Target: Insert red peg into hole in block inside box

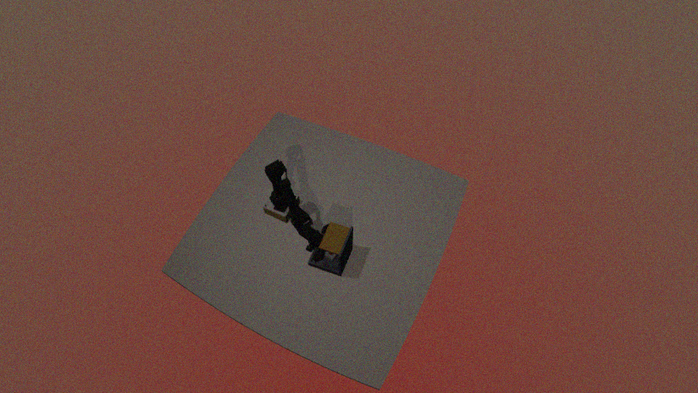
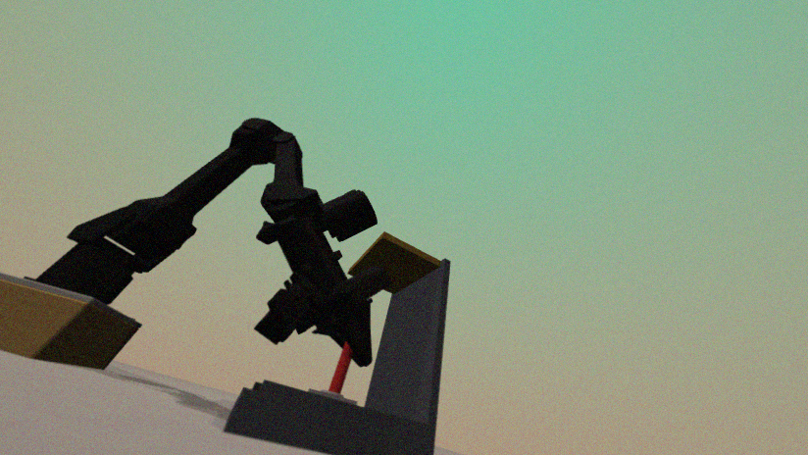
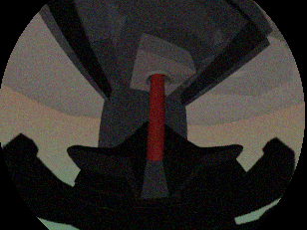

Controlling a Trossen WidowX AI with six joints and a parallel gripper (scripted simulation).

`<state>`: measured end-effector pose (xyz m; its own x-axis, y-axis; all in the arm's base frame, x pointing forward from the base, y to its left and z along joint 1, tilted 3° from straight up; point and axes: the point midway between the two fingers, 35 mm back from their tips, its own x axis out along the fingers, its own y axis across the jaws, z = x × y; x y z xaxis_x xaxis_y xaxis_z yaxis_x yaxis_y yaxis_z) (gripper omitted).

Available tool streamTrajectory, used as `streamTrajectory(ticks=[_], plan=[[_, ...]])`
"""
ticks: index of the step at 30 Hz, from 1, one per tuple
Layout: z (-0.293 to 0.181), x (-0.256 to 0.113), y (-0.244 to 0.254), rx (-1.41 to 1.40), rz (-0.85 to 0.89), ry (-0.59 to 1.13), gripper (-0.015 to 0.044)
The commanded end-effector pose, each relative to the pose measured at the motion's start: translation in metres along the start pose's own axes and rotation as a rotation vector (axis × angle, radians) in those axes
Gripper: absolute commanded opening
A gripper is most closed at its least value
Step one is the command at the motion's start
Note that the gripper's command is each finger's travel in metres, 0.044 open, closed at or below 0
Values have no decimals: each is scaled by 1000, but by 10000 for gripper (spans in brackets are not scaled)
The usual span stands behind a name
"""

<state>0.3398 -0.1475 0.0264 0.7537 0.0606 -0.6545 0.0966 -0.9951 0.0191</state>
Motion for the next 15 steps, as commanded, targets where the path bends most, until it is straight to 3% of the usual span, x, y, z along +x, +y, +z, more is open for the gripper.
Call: streamTrajectory(ticks=[1, 15], plan=[[8, 5, -1, 8, -3, -12, 0], [12, 8, -1, 8, -3, -13, 0]])
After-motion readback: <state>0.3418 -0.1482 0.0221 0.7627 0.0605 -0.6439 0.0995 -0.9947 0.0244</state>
